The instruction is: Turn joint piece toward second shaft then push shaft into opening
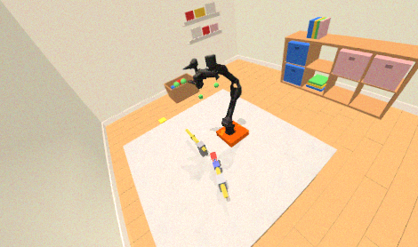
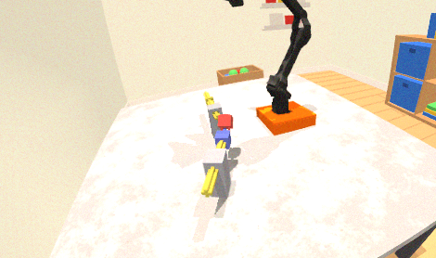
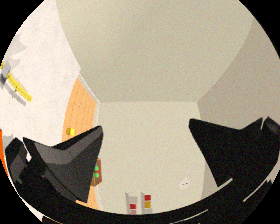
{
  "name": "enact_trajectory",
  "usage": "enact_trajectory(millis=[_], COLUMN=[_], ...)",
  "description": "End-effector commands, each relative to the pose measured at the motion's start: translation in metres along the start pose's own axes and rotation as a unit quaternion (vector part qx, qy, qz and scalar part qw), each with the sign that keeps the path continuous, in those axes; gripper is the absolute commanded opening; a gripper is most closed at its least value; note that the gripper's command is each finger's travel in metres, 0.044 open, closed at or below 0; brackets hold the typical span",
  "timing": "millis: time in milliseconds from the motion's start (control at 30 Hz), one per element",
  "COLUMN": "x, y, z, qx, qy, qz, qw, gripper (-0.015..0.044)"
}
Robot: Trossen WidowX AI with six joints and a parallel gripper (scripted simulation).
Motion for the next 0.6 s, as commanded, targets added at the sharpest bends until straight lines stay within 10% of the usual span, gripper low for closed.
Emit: enact_trajectory(millis=[0, 567], x=[0.013, 0.100], y=[0.028, 0.144], z=[0.010, 0.014], qx=[-0.040, -0.127], qy=[0.030, 0.259], qz=[0.019, 0.140], qw=[0.999, 0.947], gripper=[0.0440, 0.0440])
Point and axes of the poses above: the point midway between the two fingers, 35 mm back from their tips, its own z axis out along the fingers, its own x axis across the jaws, y = z × x, the point moved 10 cm from there along -z, back along the fingers, and after that the axes turned 3 degrees about z, right-handed, at the moved point
